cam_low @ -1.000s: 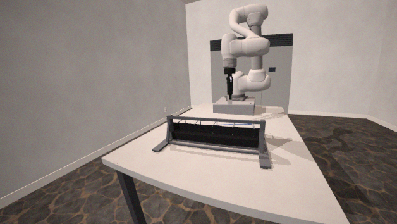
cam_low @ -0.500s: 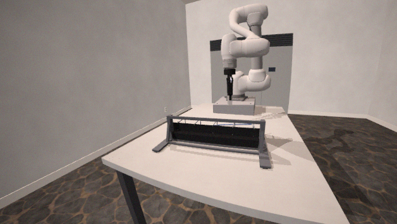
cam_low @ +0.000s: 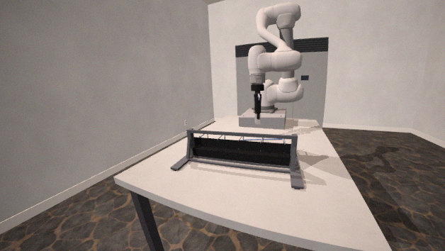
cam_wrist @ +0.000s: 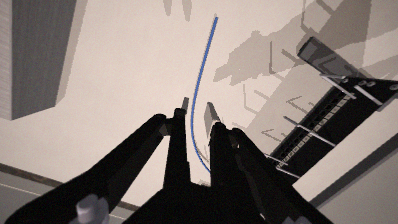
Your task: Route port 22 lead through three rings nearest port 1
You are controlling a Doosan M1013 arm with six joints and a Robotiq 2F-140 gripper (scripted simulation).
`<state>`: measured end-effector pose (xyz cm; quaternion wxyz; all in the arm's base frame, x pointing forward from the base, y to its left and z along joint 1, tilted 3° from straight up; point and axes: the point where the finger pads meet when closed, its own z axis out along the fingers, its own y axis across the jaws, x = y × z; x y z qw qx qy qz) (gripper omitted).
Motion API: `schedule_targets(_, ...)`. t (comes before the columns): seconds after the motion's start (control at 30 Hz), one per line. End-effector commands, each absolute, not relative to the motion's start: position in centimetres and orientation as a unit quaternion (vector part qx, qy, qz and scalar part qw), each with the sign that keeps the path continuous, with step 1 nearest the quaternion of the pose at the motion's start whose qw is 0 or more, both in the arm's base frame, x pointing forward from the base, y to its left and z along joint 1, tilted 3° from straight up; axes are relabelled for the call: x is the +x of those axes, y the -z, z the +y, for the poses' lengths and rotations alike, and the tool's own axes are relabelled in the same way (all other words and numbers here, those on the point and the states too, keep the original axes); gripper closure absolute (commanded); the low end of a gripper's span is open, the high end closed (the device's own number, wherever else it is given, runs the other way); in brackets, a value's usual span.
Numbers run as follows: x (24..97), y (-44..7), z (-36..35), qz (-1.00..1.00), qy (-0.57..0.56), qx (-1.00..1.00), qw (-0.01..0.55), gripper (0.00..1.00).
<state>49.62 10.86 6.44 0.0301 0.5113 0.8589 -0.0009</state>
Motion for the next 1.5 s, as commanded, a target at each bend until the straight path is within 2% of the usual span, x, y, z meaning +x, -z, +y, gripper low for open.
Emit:
schedule_targets(0.0,49.7,-4.8,10.8,0.859,0.001,0.511,0.03,0.8)
schedule_targets(0.6,50.0,1.2,10.6,0.859,0.001,0.511,0.03,0.8)
schedule_targets(1.47,50.1,3.0,10.6,0.859,0.001,0.511,0.03,0.8)
